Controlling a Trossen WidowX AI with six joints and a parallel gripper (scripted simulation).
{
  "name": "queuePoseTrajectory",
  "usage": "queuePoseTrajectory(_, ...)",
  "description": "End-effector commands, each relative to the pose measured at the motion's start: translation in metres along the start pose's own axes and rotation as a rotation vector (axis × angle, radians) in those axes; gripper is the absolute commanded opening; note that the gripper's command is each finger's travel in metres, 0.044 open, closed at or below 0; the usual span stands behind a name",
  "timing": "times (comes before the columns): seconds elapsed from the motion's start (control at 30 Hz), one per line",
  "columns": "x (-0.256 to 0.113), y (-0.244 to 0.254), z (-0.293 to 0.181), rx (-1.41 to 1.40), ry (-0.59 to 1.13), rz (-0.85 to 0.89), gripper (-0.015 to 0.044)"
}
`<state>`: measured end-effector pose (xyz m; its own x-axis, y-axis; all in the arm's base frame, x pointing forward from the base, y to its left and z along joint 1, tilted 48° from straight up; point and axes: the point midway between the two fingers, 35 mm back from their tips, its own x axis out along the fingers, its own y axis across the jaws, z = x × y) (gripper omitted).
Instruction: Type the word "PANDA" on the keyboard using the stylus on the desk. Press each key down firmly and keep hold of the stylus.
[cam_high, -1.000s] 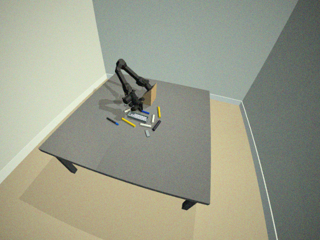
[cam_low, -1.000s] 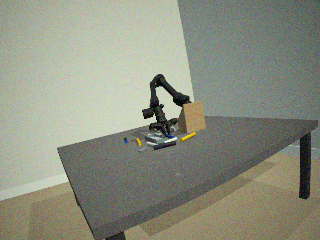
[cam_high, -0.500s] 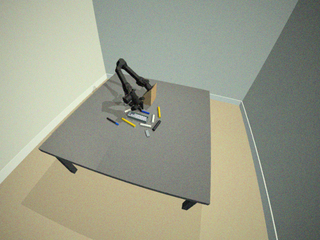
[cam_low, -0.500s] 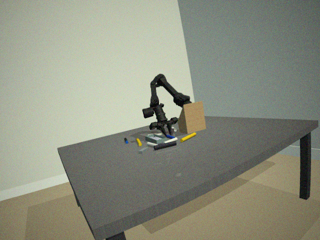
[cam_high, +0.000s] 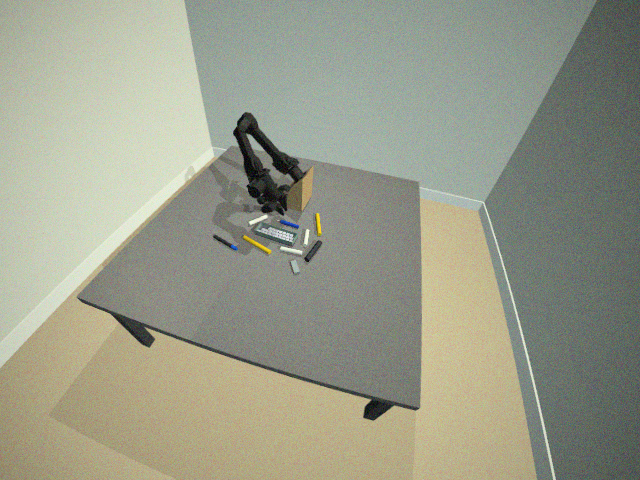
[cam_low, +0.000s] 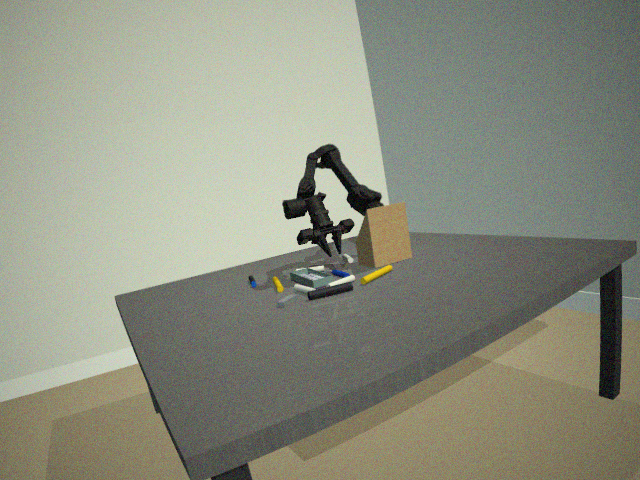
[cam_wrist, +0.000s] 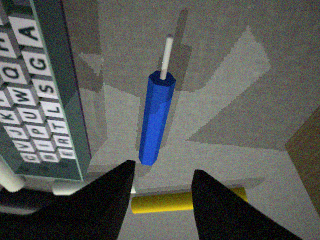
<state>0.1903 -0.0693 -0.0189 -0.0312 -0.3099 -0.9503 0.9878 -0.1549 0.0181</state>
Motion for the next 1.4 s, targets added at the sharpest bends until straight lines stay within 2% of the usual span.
queuePoseTrajectory(0.0, 0.004, -0.004, -0.004, 0.027, -0.073, -0.081, 0.0150)
queuePoseTrajectory(0.17, 0.011, -0.012, -0.009, 0.078, -0.315, -0.213, 0.0150)
queuePoseTrajectory(0.3, 0.014, -0.013, -0.013, 0.091, -0.541, -0.232, 0.0150)
queuePoseTrajectory(0.43, 0.015, -0.008, -0.020, 0.072, -0.766, -0.170, 0.0150)
queuePoseTrajectory(0.6, 0.018, 0.004, -0.036, 0.017, -1.000, 0.000, 0.0150)
queuePoseTrajectory(1.37, 0.030, 0.006, -0.031, 0.012, -1.027, 0.031, 0.0150)
